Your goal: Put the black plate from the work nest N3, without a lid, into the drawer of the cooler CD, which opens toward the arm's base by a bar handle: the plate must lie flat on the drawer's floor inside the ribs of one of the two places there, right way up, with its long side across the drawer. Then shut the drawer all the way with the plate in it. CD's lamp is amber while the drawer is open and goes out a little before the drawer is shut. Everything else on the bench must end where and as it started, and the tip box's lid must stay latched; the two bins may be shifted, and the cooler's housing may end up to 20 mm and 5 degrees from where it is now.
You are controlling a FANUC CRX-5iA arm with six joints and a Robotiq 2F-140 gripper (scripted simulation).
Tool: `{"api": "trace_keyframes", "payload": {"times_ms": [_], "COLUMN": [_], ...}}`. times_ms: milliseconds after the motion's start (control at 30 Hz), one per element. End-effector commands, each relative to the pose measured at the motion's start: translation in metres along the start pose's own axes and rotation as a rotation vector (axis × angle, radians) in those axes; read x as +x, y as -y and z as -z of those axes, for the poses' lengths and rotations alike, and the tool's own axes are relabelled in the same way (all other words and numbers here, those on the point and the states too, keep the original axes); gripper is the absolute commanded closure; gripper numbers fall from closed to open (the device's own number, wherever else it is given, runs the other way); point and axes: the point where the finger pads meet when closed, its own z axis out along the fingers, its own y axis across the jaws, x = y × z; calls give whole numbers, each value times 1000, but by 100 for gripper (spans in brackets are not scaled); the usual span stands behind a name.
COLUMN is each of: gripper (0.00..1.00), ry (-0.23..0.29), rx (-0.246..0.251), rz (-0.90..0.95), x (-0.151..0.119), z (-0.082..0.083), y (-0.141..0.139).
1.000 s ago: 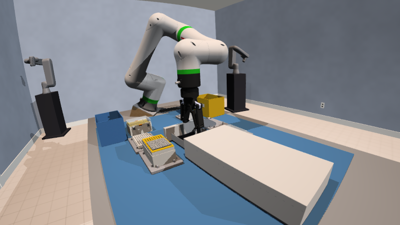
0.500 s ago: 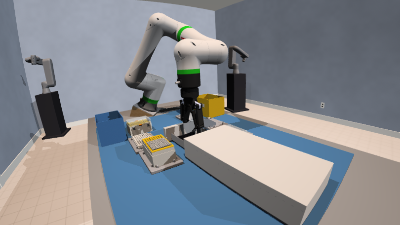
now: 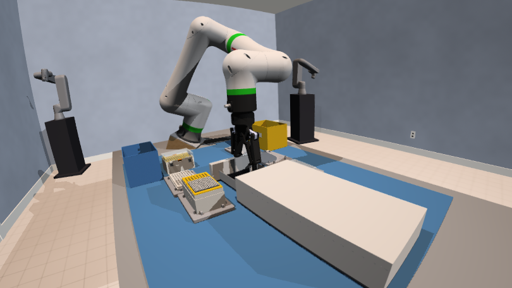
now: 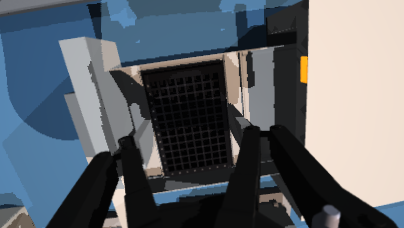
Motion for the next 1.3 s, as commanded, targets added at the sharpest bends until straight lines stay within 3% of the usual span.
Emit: {"api": "trace_keyframes", "payload": {"times_ms": [0,133,167,1267], "gripper": [100,100,34,34], "ry": [-1,-1,-1,-1], "rx": [1,1,1,1], "rz": [-1,-1,-1,-1], "x": [0,0,0,0], "z": [-1,-1,-1,-1], "y": [0,0,0,0]}}
